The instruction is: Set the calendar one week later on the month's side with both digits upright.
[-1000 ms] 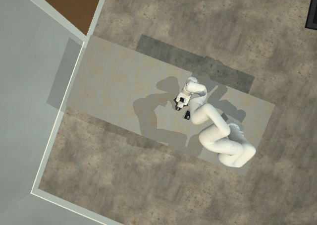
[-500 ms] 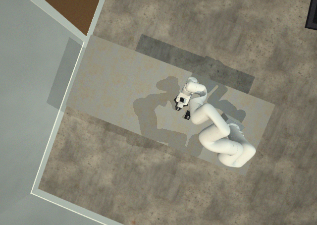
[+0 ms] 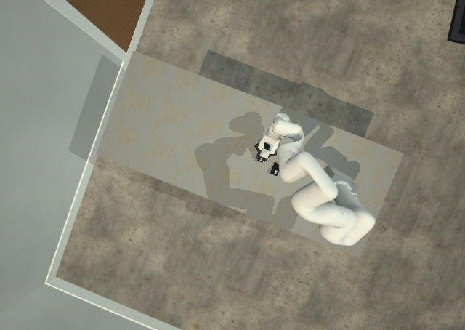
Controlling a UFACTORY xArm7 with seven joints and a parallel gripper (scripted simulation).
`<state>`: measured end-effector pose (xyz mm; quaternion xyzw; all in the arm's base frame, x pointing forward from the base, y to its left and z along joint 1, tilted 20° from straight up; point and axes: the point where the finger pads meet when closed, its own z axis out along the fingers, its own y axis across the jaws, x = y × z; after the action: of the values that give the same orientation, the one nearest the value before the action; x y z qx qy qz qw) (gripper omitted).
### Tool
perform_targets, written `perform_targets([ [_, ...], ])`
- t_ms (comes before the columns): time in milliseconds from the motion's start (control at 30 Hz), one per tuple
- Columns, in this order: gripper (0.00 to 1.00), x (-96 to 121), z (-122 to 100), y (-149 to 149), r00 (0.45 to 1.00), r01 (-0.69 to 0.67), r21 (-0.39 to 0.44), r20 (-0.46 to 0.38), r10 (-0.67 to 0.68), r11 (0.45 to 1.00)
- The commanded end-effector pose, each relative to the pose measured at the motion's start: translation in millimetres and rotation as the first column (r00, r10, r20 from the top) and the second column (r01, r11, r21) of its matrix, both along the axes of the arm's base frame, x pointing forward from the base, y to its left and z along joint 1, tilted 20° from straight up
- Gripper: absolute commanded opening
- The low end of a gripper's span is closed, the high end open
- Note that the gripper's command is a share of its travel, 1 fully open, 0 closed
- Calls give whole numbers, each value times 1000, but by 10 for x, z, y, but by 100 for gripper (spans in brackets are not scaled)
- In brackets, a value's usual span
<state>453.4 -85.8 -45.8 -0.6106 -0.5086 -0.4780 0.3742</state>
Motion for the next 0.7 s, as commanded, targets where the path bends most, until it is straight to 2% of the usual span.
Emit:
perform_targets([
  [0, 47, 8, 11, -16, 1000, 1, -3, 3, -1, 1000],
  [67, 47, 8, 11, -16, 1000, 1, -3, 3, -1, 1000],
  [100, 69, 8, 11, -16, 1000, 1, -3, 3, -1, 1000],
  [667, 69, 8, 11, -16, 1000, 1, -3, 3, -1, 1000],
])
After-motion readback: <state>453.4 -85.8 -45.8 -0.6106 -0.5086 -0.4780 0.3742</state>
